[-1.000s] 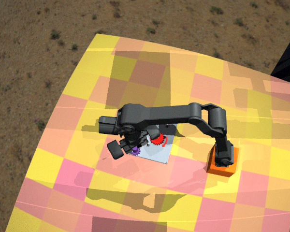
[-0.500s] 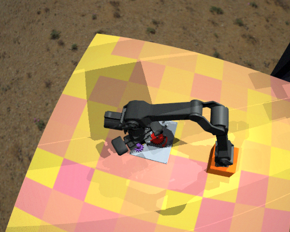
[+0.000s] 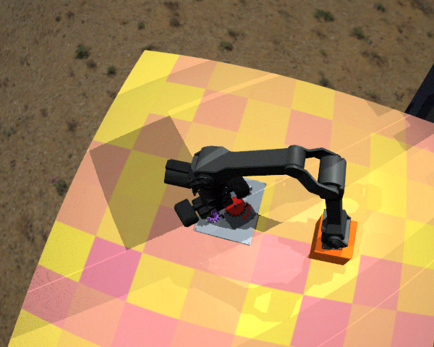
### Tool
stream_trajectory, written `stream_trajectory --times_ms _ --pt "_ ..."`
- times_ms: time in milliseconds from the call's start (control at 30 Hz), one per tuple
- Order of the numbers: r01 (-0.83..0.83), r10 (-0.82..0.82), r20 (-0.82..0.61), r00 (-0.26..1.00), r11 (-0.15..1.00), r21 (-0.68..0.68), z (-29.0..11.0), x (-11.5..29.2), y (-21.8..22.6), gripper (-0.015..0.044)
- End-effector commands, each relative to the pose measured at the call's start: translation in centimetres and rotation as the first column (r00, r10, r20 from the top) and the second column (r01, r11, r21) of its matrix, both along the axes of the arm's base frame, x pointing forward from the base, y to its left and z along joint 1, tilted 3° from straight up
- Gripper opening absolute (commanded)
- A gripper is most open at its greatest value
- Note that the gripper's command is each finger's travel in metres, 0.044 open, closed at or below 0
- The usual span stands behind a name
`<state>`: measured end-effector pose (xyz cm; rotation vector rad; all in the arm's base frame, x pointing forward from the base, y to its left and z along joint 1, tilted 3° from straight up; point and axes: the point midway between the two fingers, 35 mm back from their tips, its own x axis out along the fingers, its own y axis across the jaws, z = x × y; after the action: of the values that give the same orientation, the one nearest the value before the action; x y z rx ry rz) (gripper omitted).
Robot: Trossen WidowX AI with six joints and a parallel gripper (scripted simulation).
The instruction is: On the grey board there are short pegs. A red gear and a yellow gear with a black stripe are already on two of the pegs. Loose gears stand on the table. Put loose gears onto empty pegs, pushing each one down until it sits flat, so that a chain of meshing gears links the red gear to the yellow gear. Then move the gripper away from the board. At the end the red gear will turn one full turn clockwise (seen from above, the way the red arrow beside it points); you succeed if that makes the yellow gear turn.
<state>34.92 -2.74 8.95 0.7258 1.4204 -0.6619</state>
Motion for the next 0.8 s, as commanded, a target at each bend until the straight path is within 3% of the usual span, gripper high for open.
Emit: stream_trajectory --times_ms 0,767 --pt "-0.005 0.005 0.017 1.000 1.000 0.004 0.0 -0.2 -0.4 0.0000" --pt "-0.009 0.009 0.018 1.000 1.000 0.001 -2.5 -2.1 -3.1 0.0000"
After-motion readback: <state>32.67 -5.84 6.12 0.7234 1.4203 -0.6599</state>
